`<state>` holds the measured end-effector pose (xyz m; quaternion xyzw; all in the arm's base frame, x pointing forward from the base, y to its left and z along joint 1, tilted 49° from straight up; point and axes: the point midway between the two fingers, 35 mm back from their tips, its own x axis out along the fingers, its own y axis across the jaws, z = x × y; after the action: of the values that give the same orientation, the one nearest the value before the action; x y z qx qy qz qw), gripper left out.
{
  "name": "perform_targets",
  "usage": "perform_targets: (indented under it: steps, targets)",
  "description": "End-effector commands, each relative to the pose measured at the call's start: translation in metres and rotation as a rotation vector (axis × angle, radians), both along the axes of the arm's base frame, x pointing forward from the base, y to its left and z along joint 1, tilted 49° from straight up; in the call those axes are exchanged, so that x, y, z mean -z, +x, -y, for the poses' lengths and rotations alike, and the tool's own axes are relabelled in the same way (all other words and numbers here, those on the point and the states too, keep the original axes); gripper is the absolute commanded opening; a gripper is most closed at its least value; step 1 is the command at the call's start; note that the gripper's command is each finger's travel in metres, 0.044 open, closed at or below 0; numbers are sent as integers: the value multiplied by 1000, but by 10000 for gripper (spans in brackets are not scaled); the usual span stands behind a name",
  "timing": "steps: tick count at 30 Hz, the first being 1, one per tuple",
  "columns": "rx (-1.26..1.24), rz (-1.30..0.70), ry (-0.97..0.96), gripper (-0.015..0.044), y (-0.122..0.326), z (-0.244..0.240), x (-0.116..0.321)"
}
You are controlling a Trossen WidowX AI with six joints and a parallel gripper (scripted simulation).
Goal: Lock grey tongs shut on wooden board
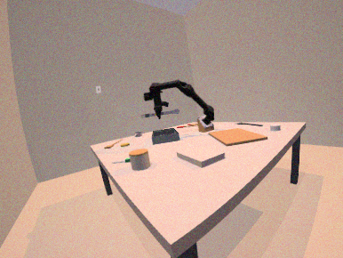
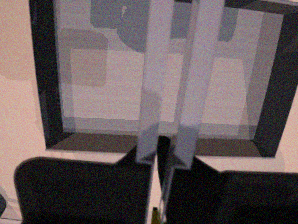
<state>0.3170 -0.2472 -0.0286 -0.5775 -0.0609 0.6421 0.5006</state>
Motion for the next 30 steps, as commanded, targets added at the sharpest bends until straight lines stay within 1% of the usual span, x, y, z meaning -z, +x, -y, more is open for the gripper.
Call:
perform_targets:
  steps: [1, 30]
  targets:
    - [-76, 81, -24, -150, 2, -3, -7]
    - [-839, 869, -229, -150, 22, -37, -61]
